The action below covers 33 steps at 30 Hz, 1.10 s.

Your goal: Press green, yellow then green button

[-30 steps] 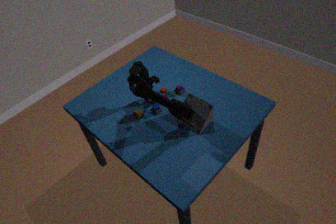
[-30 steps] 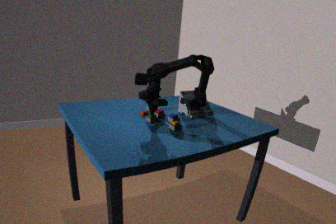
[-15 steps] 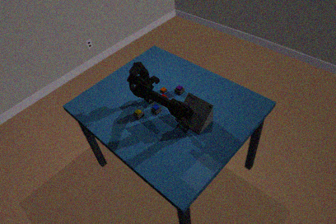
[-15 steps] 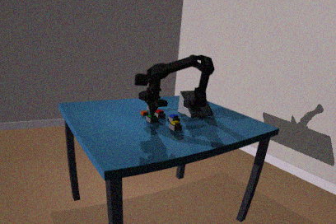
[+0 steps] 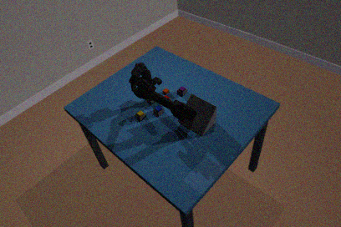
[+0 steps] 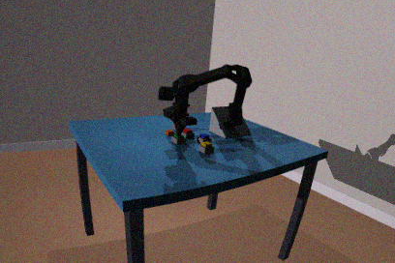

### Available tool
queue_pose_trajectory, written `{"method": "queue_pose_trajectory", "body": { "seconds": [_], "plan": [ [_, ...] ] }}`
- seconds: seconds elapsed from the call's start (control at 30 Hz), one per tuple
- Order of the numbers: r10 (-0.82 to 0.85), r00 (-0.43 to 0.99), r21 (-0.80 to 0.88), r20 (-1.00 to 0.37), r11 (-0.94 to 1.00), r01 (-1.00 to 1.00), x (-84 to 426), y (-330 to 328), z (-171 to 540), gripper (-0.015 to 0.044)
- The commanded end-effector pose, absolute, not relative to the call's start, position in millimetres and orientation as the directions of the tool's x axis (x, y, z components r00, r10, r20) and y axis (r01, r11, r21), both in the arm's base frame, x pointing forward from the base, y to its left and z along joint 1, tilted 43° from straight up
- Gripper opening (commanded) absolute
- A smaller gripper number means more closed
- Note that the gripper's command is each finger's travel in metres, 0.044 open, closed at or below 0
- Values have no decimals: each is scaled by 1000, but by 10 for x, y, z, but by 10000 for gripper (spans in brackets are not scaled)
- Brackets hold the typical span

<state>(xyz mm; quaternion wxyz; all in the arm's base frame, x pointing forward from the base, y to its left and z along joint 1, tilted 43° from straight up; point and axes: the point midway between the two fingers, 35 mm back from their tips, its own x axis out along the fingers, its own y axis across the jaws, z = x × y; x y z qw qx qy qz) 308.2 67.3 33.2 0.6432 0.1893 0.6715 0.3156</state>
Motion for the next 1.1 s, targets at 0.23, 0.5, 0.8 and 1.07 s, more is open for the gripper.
{"method": "queue_pose_trajectory", "body": {
  "seconds": [0.23,0.5,0.8,1.07],
  "plan": [
    [662,-109,671,-742,728,-142,3091,466,552,20],
    [660,-109,668,-744,731,-140,2855,818,1306,178],
    [666,-113,675,-737,725,-138,2246,1178,2148,400],
    [666,-113,675,-737,725,-138,2246,1178,2148,400]
  ]
}}
